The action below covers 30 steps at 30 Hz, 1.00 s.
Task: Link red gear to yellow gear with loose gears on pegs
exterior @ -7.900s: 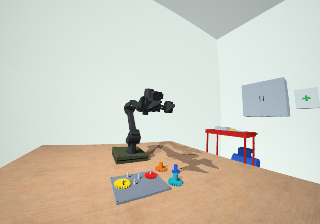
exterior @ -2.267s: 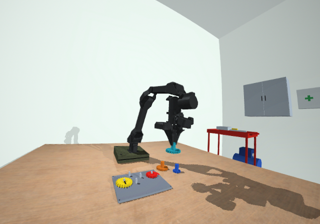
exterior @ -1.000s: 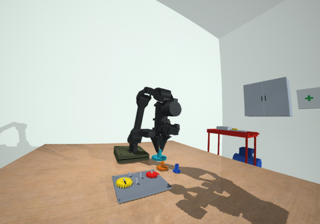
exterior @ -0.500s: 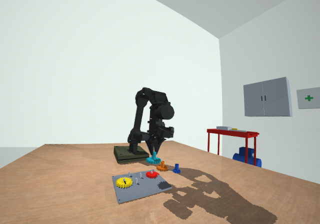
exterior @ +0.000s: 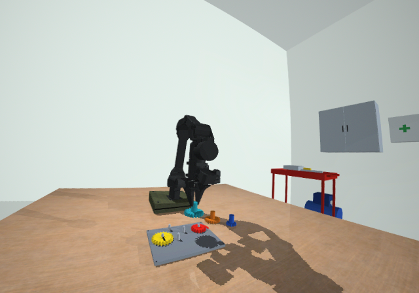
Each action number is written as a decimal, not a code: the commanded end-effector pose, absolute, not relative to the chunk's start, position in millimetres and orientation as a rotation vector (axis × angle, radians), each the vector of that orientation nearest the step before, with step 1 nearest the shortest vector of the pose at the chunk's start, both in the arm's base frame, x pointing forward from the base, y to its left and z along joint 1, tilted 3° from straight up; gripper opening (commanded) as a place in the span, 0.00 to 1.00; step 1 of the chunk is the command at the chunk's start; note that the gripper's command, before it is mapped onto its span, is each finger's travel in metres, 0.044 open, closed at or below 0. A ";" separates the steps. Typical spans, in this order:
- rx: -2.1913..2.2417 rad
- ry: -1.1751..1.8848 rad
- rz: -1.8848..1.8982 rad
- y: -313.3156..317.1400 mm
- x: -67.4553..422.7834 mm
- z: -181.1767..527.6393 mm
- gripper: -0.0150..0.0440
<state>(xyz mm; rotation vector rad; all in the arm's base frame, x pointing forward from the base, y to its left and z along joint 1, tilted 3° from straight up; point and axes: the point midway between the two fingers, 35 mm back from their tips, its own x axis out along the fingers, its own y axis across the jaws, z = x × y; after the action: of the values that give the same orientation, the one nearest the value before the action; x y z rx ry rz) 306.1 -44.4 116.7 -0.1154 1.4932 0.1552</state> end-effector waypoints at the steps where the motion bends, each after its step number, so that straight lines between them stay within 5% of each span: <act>1: -0.113 1.497 0.159 -48.3 300.2 110.7 0.25; 30: -0.108 1.497 0.158 -64.5 278.0 94.5 0.25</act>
<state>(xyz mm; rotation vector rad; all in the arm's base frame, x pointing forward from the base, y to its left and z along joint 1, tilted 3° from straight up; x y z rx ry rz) 278.8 -64.9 94.2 -0.1085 1.4955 0.1517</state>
